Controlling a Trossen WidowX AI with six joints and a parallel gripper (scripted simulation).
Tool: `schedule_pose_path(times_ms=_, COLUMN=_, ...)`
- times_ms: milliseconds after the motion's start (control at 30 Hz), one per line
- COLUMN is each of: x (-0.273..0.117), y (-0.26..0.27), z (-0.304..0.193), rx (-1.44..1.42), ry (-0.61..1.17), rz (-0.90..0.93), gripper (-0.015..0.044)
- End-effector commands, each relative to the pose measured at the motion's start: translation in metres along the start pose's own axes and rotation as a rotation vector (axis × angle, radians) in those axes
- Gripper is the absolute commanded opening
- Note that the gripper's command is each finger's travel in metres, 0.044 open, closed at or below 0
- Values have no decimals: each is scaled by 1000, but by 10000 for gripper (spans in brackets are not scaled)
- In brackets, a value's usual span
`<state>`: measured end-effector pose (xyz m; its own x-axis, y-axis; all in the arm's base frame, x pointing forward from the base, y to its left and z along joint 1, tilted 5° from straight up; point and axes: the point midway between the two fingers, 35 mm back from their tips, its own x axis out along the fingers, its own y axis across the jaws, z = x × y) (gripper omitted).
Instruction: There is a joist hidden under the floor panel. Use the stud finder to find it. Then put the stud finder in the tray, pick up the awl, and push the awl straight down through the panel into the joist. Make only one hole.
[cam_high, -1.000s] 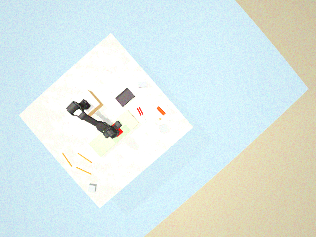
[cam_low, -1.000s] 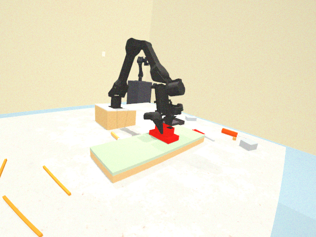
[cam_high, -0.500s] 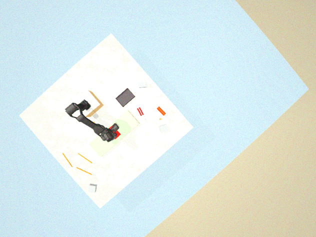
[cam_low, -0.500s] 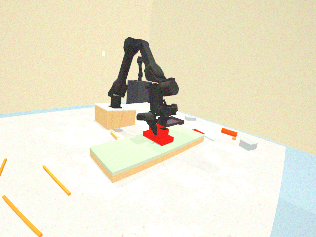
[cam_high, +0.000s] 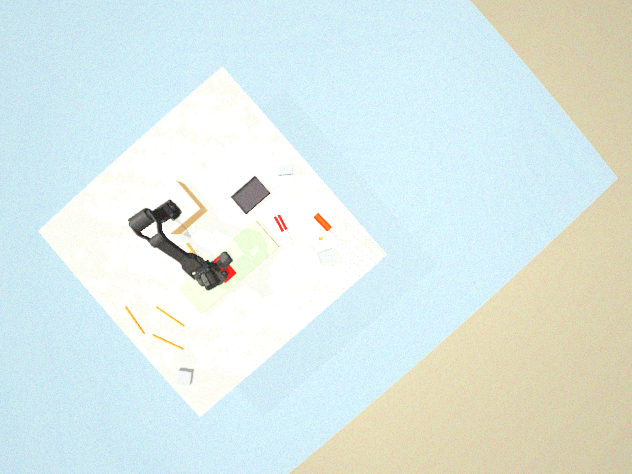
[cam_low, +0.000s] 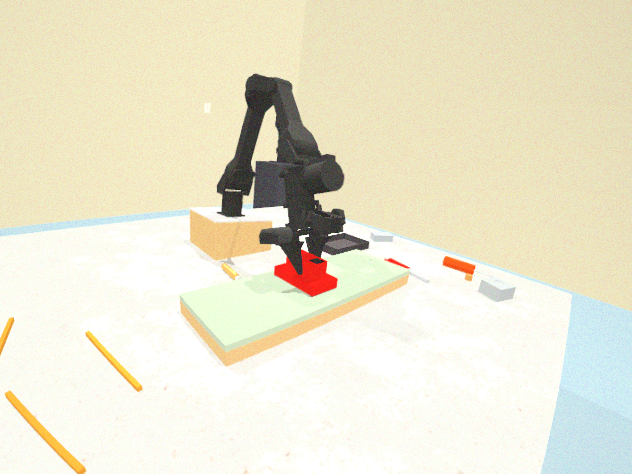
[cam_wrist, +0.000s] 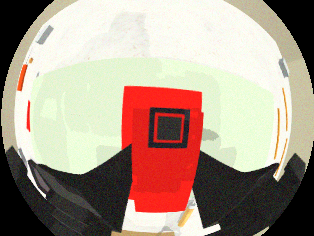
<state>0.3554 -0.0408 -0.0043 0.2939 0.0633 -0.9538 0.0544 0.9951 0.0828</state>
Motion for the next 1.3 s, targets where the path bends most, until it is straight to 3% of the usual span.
schedule_pose_path(times_ms=0, x=0, y=-12, z=1, rx=4, ry=-1, rz=-5, gripper=0)
schedule_pose_path(times_ms=1267, x=-2, y=-101, z=0, rx=1, ry=-1, rz=-13, gripper=0)
